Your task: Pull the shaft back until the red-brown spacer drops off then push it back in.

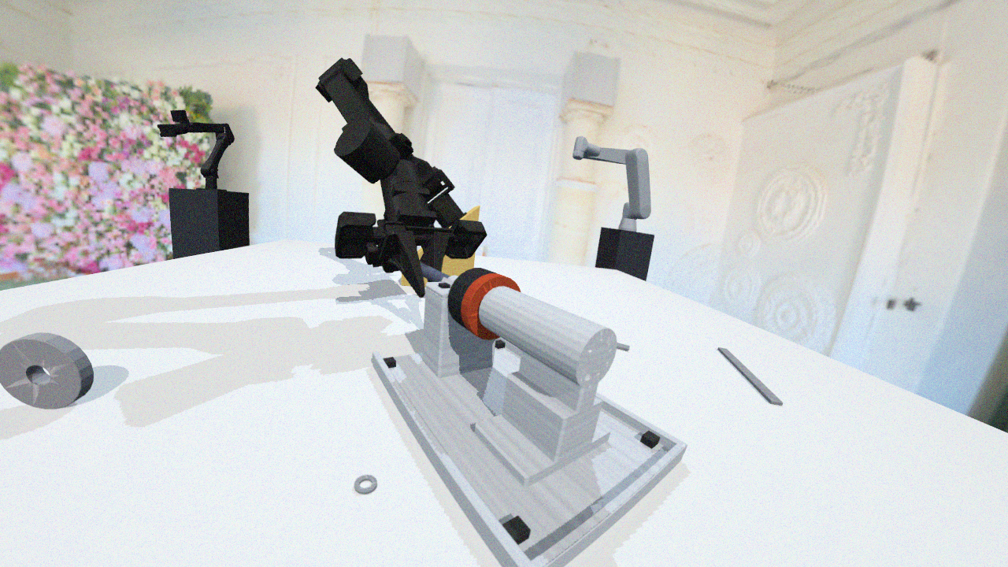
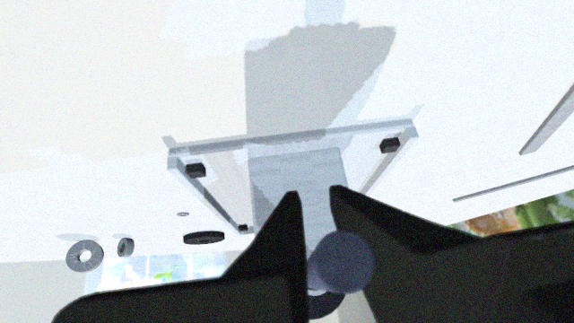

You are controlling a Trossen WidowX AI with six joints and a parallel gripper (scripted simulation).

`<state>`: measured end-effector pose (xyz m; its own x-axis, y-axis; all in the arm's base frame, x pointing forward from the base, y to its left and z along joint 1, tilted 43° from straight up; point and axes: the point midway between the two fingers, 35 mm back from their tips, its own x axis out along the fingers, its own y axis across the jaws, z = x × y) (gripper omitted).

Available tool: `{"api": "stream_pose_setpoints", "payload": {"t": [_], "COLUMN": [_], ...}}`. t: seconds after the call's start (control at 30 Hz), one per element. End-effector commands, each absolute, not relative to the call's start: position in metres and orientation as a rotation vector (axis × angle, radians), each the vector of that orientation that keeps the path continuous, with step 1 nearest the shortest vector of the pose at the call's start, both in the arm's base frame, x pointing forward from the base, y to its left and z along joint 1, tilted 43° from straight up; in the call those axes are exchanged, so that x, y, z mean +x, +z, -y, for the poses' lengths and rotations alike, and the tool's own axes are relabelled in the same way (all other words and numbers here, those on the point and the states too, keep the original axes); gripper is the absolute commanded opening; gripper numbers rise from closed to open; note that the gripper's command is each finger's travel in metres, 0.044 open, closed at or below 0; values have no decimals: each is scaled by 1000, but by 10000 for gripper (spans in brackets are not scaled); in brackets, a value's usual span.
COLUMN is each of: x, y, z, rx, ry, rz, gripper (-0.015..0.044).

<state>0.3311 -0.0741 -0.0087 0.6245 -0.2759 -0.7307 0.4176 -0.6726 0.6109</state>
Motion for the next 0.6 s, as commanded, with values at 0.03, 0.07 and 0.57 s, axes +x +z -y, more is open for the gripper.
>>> {"api": "stream_pose_setpoints", "payload": {"t": [0.03,0.07,0.57], "x": [330,330,329], "y": [-9,-9,-8], "z": [74,74,75], "rx": [2035,2035,2035], "ry": [-1088,-1088,-1089], "rz": [-115,-115,-115], "gripper": [0,0,0]}}
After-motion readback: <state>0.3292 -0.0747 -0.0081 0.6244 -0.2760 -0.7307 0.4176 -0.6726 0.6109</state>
